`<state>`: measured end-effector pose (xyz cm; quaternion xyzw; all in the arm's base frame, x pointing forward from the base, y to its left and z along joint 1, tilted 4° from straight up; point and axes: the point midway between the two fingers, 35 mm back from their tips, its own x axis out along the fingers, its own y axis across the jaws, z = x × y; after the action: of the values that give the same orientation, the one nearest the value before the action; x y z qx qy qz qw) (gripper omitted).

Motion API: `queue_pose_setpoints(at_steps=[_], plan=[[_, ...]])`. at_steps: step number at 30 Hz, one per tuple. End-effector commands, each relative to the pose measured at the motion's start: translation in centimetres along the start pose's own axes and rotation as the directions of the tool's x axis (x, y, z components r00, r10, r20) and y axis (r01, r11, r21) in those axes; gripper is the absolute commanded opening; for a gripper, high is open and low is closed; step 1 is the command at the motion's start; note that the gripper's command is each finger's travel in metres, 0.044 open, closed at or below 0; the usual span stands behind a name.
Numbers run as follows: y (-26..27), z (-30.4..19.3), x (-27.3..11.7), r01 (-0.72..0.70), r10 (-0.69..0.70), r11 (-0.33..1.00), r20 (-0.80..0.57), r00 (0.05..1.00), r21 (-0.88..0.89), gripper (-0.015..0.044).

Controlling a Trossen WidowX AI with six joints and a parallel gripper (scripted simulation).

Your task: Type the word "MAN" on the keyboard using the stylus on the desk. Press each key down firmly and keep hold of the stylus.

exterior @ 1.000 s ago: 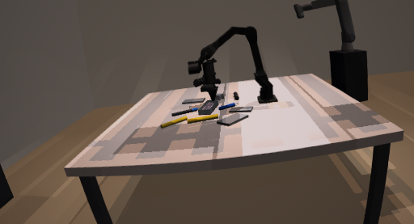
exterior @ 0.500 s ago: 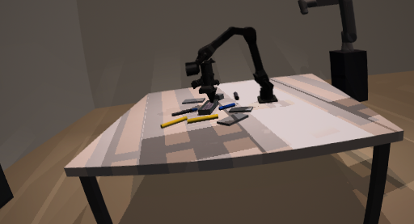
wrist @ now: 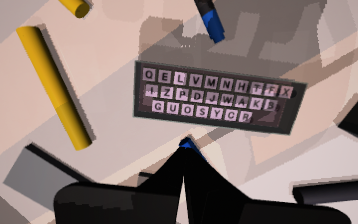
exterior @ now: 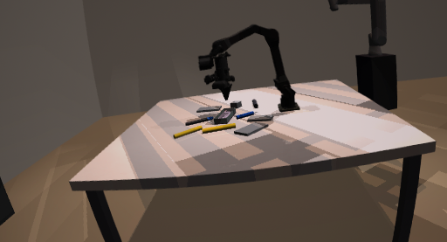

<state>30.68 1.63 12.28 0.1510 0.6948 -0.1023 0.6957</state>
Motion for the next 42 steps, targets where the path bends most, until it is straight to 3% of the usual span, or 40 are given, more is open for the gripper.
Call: queue_pose_setpoints(at_steps=[1, 3, 7, 17, 20, 23, 24, 28, 33, 37, 42], plan=[[0.0, 0.0, 0.0, 0.000, 0.000, 1.000, 0.000, 1.000, 0.000, 0.0053], [0.0, 0.0, 0.0, 0.000, 0.000, 1.000, 0.000, 1.000, 0.000, 0.0105], [0.0, 0.0, 0.0, 0.000, 0.000, 1.000, 0.000, 1.000, 0.000, 0.0000], [0.0, 0.0, 0.0, 0.000, 0.000, 1.000, 0.000, 1.000, 0.000, 0.0000], [0.0, -0.1, 0.0, 0.002, -0.002, 1.000, -0.003, 1.000, 0.016, 0.0079], [-0.3, -0.8, 0.6, 0.041, -0.032, 0.970, -0.042, 0.999, 0.241, 0.0150], [-0.5, -1.1, 0.8, 0.062, -0.045, 0.941, -0.059, 0.997, 0.333, 0.0150], [-1.1, -2.3, 1.7, 0.156, -0.098, 0.736, -0.124, 0.987, 0.658, 0.0150], [-1.8, -3.8, 2.5, 0.248, -0.165, 0.327, -0.203, 0.965, 0.912, 0.0150], [-2.4, -5.0, 3.0, 0.260, -0.219, -0.046, -0.264, 0.939, 0.964, 0.0150], [-2.9, -5.9, 3.3, 0.226, -0.260, -0.300, -0.307, 0.916, 0.927, 0.0150]])
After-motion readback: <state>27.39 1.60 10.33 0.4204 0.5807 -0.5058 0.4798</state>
